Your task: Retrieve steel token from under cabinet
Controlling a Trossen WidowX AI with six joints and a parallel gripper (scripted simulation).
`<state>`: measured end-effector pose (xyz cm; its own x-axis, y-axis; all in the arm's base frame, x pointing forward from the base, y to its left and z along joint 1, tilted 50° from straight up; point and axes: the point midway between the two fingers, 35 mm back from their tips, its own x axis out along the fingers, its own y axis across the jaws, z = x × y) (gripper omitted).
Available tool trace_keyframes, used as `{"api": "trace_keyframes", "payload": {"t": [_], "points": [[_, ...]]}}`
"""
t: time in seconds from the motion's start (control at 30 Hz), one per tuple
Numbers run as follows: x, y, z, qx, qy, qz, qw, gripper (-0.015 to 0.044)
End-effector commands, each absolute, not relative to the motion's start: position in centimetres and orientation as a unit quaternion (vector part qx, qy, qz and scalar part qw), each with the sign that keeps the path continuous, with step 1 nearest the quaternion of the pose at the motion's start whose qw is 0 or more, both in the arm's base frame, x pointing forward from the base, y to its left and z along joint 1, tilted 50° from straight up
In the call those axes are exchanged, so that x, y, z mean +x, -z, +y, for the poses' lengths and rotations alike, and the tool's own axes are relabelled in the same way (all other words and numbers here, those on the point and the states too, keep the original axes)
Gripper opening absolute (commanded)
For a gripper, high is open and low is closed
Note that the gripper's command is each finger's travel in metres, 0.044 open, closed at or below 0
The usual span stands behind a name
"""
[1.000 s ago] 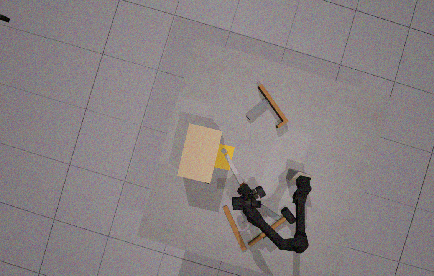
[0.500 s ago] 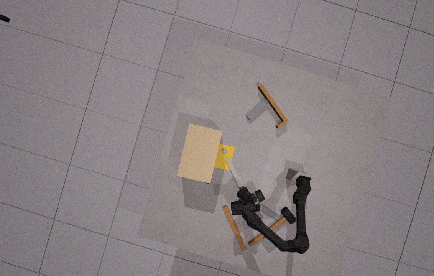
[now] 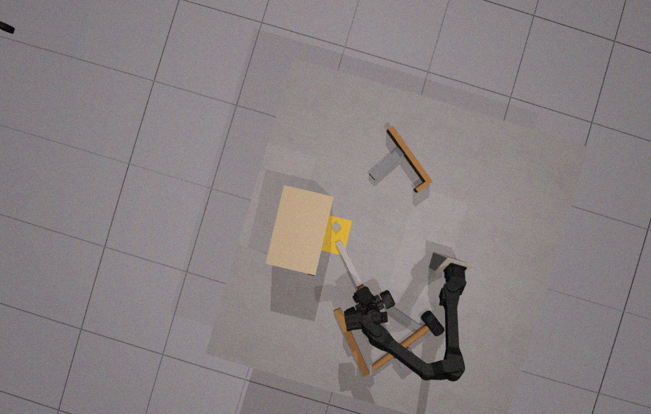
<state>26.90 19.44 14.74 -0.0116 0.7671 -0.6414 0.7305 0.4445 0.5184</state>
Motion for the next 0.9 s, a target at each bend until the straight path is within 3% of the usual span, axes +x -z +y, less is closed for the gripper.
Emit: {"api": "trace_keyframes", "payload": {"t": [0.0,0.87], "points": [[27.5,-15.8,19.5,0.531,-0.02,0.7,0.476,0.0],[28.1,-17.7,21.0,0.532,-0.02,0.7,0.476,0.0]]}}
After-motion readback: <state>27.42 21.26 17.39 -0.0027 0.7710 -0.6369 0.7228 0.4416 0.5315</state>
